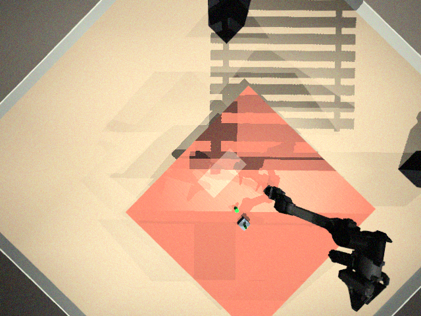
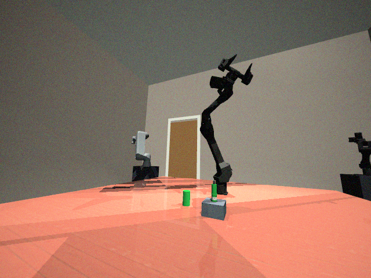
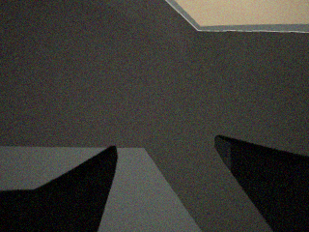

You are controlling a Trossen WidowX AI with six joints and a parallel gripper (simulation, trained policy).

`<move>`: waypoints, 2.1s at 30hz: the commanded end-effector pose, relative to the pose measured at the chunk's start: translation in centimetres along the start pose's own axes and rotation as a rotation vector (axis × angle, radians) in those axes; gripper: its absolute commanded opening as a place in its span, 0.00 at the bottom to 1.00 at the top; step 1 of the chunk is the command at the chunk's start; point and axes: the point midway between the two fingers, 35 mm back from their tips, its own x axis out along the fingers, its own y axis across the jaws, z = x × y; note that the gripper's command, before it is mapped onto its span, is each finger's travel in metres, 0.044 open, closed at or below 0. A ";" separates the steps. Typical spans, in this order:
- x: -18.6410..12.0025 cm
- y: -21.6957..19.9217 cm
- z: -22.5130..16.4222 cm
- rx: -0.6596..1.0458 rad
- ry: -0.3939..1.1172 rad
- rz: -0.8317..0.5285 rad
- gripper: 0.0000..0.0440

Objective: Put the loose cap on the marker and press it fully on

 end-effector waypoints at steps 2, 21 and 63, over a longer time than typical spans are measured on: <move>0.0 0.1 0.0 -0.009 0.004 0.005 0.79; 0.1 0.8 -0.3 -0.135 0.079 0.037 0.59; -0.1 -0.7 0.3 -0.284 0.210 -0.003 0.70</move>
